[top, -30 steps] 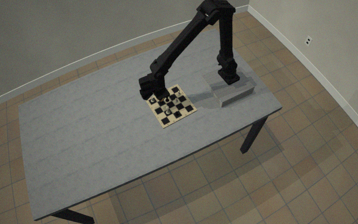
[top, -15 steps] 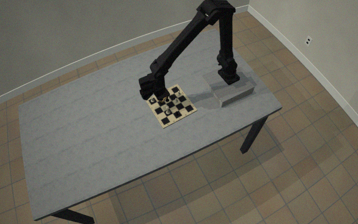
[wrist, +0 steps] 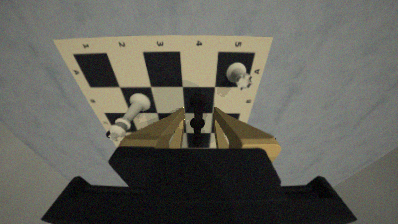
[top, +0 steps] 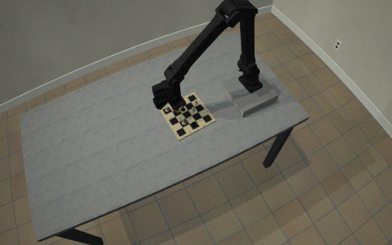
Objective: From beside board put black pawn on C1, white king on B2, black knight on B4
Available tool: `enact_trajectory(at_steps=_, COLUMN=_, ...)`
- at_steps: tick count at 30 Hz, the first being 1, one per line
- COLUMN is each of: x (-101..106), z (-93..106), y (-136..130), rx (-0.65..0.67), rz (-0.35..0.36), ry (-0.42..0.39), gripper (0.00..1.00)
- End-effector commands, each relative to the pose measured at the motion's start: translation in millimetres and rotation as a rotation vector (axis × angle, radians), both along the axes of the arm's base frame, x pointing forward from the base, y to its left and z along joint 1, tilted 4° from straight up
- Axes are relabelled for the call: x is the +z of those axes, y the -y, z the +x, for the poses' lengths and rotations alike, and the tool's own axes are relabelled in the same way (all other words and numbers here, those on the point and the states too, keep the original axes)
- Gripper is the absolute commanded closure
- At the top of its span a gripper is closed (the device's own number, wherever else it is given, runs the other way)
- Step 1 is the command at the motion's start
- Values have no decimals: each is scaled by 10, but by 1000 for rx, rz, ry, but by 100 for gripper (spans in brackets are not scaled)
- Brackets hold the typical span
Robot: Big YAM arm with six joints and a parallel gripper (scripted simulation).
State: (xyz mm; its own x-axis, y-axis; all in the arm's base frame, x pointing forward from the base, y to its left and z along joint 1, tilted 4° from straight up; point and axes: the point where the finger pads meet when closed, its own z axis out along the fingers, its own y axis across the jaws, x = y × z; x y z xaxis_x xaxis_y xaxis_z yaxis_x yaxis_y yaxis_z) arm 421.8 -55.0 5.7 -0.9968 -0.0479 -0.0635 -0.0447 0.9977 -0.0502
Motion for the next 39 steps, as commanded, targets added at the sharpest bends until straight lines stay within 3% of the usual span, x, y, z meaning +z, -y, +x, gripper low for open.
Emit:
enact_trajectory(at_steps=1, x=32, z=138, y=63, rx=4, rz=-6, ry=17, gripper=65)
enact_trajectory(at_steps=3, x=92, z=168, y=62, rx=5, rz=-6, ry=18, gripper=65)
enact_trajectory(at_steps=5, x=318, z=237, y=61, rx=6, rz=-11, ry=62, gripper=65)
enact_trajectory(at_steps=8, x=294, z=160, y=46, rx=6, rz=-9, ry=46, gripper=65)
enact_trajectory(at_steps=9, x=386, z=233, y=47, rx=6, rz=-11, ry=62, gripper=65)
enact_trajectory(at_steps=22, x=1074, z=178, y=-34, rx=-2, rz=-9, ry=69, gripper=65)
enact_trajectory(at_steps=24, x=1074, z=178, y=-34, rx=-2, rz=-9, ry=69, gripper=65)
enact_trajectory(at_steps=25, x=774, z=-45, y=-54, rx=-3, rz=-1, ry=-17, gripper=65)
enact_trajectory(at_steps=29, x=1149, z=167, y=-48, rx=0, rz=-8, ry=62, gripper=65)
enact_trajectory(at_steps=32, x=1102, z=81, y=-56, rx=0, rz=-7, ry=47, gripper=65)
enact_trajectory(at_steps=33, x=1082, z=75, y=-57, rx=0, rz=-6, ry=42, gripper=0)
enact_trajectory(at_steps=39, x=1078, z=90, y=-55, rx=0, rz=-7, ry=47, gripper=0)
